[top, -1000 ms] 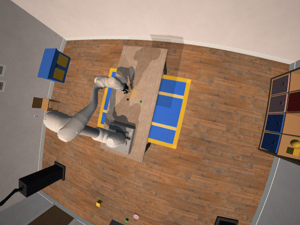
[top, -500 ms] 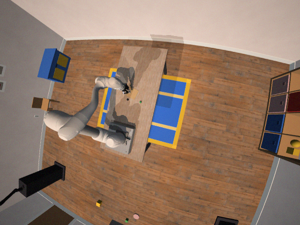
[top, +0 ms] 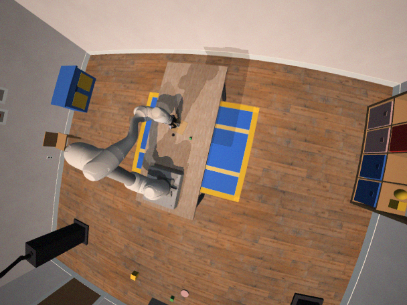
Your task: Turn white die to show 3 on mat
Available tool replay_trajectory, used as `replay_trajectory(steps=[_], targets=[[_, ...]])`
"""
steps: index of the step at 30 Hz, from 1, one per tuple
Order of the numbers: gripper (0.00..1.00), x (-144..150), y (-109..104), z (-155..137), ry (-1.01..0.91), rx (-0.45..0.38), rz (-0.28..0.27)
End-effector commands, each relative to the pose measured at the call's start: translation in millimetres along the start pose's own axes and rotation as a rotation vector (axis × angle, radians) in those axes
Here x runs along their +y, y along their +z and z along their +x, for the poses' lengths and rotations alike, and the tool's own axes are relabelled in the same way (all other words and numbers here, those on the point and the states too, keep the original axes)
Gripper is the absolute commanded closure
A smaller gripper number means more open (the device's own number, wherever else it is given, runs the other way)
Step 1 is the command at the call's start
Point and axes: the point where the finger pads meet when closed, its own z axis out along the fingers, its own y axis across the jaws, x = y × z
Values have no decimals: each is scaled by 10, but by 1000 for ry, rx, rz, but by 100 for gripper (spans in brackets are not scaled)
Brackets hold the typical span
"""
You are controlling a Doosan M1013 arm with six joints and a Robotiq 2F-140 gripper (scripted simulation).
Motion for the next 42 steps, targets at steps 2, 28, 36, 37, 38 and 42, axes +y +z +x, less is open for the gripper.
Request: replay_trajectory(steps=[2, 28, 36, 37, 38, 42], targets=[[91, 5, 182, 1, 0, 0, 0], [91, 6, 302, 2, 0, 0, 0], [91, 6, 302, 2, 0, 0, 0], [91, 6, 302, 2, 0, 0, 0], [91, 6, 302, 2, 0, 0, 0], [91, 6, 302, 2, 0, 0, 0]])
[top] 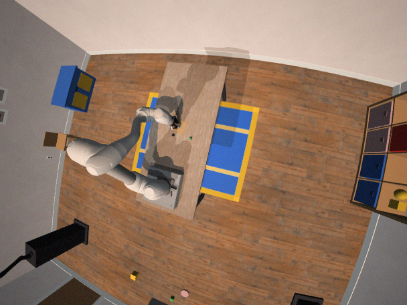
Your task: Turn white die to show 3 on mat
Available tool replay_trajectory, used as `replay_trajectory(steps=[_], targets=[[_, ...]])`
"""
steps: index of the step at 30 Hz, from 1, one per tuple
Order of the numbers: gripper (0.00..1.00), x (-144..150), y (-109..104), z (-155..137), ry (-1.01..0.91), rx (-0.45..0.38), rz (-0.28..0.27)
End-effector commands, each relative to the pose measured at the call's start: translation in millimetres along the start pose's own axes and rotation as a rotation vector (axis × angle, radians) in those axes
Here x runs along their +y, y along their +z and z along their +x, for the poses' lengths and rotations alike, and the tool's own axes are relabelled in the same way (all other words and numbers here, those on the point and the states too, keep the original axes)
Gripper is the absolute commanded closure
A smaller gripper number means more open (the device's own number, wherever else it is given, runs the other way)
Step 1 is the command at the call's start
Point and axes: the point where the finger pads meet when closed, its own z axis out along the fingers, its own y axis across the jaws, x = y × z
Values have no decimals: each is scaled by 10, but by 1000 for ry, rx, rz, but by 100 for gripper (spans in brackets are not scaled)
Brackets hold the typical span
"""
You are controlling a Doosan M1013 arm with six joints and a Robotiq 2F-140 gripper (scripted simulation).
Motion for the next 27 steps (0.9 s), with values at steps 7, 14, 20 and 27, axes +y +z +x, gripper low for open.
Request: replay_trajectory(steps=[7, 14, 20, 27], targets=[[91, 0, -1, 1, 0, 0, 0], [91, 0, 7, 1, 0, 0, 0], [91, 0, 21, 1, 0, 0, 0], [91, 0, 35, 1, 0, 0, 0]])
